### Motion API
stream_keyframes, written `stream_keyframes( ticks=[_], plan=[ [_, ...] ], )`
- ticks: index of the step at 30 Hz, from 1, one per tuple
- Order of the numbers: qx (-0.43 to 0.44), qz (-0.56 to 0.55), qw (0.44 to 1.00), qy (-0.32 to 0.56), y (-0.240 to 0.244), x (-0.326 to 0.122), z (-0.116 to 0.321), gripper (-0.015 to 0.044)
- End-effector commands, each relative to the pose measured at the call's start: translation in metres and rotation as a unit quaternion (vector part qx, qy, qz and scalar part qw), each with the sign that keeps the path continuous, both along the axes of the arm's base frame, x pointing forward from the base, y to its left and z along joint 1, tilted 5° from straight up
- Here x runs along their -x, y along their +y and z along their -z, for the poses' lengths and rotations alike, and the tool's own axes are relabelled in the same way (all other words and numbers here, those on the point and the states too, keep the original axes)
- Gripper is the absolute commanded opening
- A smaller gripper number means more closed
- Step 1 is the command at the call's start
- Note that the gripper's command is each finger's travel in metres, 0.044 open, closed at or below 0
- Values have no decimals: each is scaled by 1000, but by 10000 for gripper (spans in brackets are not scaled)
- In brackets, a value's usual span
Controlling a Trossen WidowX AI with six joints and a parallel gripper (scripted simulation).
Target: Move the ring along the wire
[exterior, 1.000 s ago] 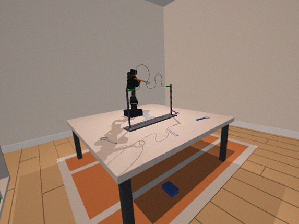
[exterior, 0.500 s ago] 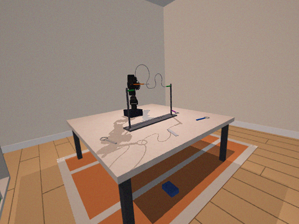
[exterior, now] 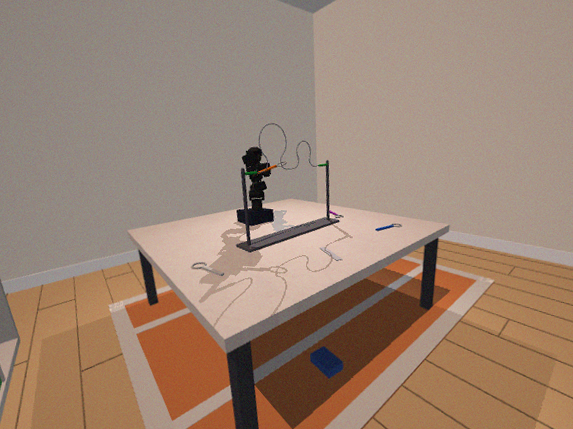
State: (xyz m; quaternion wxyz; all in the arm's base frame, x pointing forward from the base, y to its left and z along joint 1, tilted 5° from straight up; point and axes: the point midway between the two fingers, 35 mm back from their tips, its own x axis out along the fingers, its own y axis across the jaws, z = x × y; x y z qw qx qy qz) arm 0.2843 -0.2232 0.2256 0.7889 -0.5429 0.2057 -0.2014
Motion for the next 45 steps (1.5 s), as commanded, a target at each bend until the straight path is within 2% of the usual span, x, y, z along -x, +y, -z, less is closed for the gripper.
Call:
stream_keyframes(
  ticks=[1, 24, 45],
  plan=[
    [-46, 4, 999, -1, 6, 2, 15, -150],
    [-327, 13, 945, -12, 70, 1, 79, -150],
    [-517, 18, 855, -21, 138, -2, 98, -150]
  ],
)
